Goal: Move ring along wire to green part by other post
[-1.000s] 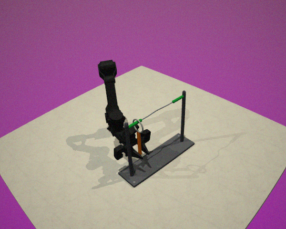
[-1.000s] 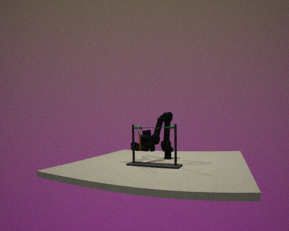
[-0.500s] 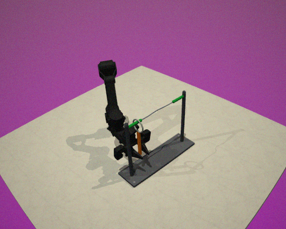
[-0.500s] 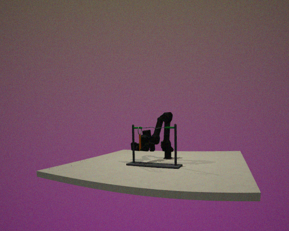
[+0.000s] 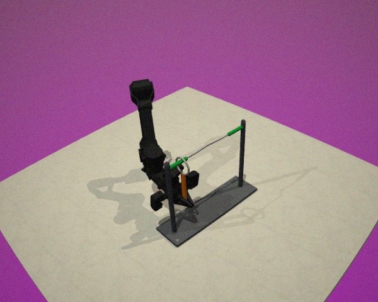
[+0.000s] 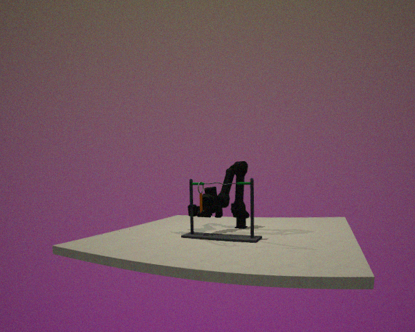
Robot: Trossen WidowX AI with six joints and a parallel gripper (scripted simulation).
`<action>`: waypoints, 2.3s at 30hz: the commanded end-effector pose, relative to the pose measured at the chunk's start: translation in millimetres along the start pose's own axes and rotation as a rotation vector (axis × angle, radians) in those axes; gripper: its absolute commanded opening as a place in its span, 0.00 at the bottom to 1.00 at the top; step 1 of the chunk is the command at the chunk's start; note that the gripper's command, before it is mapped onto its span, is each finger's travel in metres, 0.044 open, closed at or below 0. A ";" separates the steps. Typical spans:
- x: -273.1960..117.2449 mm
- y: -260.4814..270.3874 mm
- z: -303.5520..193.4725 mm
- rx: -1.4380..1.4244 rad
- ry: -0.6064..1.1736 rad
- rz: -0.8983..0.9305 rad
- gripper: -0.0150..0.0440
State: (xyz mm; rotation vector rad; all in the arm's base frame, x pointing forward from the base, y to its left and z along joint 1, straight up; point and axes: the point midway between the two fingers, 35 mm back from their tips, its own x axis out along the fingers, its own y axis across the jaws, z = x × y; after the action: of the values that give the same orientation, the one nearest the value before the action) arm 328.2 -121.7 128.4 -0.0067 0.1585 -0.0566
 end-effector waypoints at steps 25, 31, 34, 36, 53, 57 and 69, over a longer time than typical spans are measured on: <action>-3.1 0.0 19.0 0.000 -0.001 0.006 0.00; -3.1 0.0 19.0 0.000 -0.001 0.006 0.00; -3.1 0.0 19.0 0.000 -0.001 0.006 0.00; -3.1 0.0 19.0 0.000 -0.001 0.006 0.00; -3.0 4.4 19.1 0.000 0.001 0.007 0.00; -2.9 8.5 19.1 0.000 0.002 0.009 0.00; -2.7 20.7 19.3 0.002 0.004 0.012 0.00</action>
State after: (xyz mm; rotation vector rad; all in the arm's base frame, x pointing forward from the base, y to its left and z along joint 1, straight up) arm 331.7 -104.8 149.3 -0.0081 0.1584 -0.0443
